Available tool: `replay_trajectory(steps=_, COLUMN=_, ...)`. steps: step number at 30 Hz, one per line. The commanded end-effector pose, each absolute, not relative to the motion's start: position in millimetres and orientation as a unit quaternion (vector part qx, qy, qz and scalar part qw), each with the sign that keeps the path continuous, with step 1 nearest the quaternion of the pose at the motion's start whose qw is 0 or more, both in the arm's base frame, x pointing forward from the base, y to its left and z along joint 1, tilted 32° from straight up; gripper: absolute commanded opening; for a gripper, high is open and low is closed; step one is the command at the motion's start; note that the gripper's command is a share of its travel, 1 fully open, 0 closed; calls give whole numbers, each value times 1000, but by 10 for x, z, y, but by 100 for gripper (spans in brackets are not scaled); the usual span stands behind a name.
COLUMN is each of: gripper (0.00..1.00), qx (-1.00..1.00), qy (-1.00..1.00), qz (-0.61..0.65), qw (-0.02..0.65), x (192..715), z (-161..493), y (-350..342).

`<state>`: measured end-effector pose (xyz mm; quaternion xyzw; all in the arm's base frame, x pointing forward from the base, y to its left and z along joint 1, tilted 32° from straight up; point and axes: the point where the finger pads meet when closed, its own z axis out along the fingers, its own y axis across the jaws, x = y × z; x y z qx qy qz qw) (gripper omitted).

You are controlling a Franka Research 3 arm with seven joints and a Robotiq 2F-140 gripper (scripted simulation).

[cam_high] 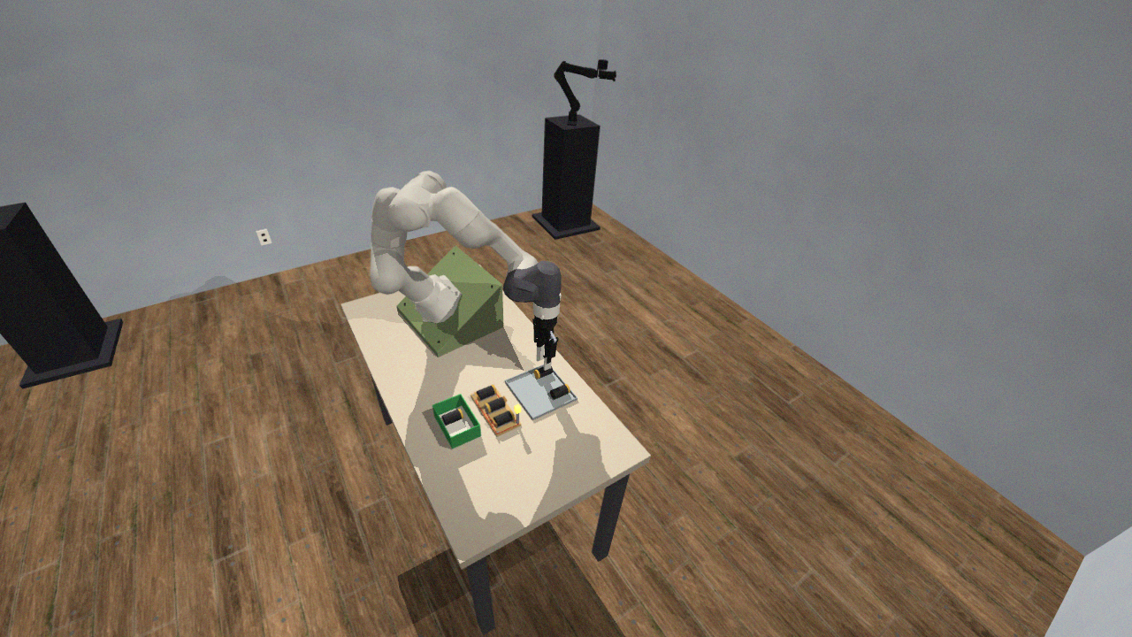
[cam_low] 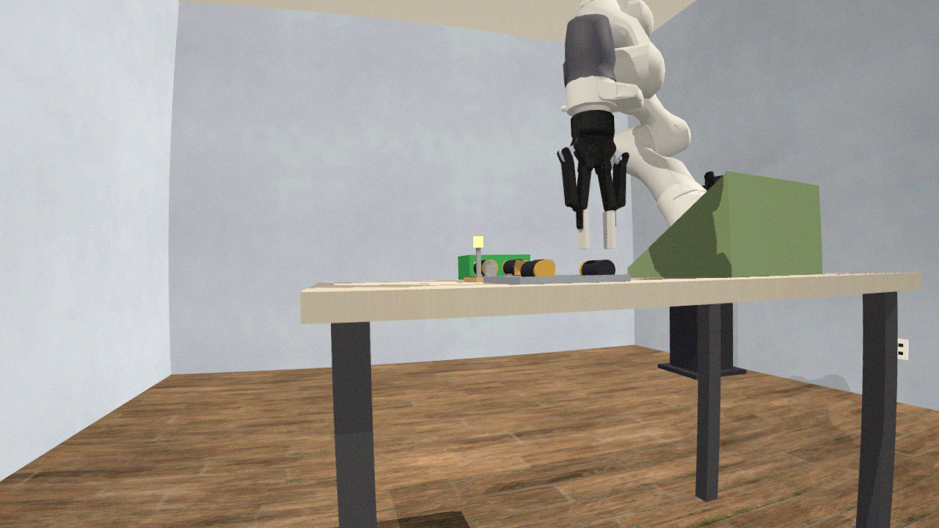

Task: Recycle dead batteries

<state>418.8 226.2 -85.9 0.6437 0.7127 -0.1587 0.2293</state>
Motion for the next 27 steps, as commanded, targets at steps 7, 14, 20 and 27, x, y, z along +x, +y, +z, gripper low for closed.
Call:
replay_trajectory(steps=7, gripper=29, qx=645, qy=712, qz=-157, qw=230, x=4191, z=-855, y=2264)
replay_trajectory(steps=14, gripper=29, qx=645, qy=712, qz=-157, qw=230, x=4191, z=-855, y=2264)
replay_trajectory(steps=20, gripper=29, qx=645, qy=712, qz=-157, qw=230, x=4193, z=-862, y=2260)
replay_trajectory(steps=27, gripper=29, qx=645, qy=712, qz=-157, qw=230, x=4214, z=-1006, y=2171)
